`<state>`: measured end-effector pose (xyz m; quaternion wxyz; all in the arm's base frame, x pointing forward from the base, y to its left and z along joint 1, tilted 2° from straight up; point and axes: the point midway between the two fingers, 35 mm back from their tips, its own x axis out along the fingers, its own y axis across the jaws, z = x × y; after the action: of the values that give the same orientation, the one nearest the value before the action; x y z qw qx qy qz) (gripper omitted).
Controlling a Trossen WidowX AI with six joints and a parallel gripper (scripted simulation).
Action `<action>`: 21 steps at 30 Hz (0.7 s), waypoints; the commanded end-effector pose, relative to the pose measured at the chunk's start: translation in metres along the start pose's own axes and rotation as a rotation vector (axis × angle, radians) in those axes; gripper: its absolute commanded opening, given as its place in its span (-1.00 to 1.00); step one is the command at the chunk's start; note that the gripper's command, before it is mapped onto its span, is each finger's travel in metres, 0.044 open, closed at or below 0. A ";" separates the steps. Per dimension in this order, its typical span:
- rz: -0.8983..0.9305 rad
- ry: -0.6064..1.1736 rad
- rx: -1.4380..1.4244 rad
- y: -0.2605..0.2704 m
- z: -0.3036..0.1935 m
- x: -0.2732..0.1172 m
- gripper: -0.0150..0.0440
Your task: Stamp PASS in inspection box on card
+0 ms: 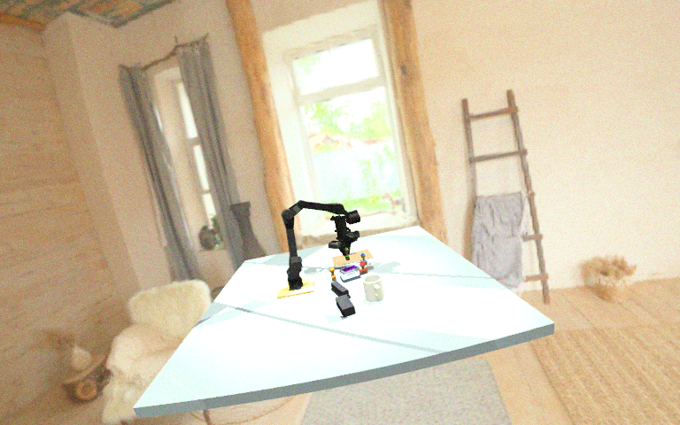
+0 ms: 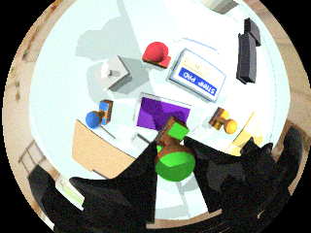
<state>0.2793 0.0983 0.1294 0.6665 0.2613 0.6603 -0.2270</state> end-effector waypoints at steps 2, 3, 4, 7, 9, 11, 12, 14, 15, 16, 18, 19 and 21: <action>0.000 -0.002 0.004 0.001 0.000 0.003 -0.49; 0.000 -0.002 0.004 0.001 0.000 0.004 -0.49; 0.000 -0.002 0.004 0.001 0.000 0.004 -0.49; 0.000 -0.002 0.004 0.001 0.000 0.006 -0.49; 0.000 -0.002 0.003 0.001 0.000 0.008 -0.49; 0.000 -0.003 0.003 0.001 0.000 0.009 -0.49; 0.000 -0.003 0.003 0.001 0.001 0.010 -0.49; 0.000 -0.003 0.003 0.001 0.001 0.011 -0.49; 0.000 -0.003 0.003 0.001 0.001 0.012 -0.49; 0.000 -0.003 0.003 0.001 0.001 0.012 -0.49; 0.000 -0.003 0.003 0.002 0.001 0.014 -0.49; 0.000 -0.003 0.003 0.002 0.001 0.014 -0.49; 0.000 -0.003 0.003 0.002 0.001 0.016 -0.49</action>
<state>0.2810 0.0998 0.1160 0.6670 0.2610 0.6602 -0.2261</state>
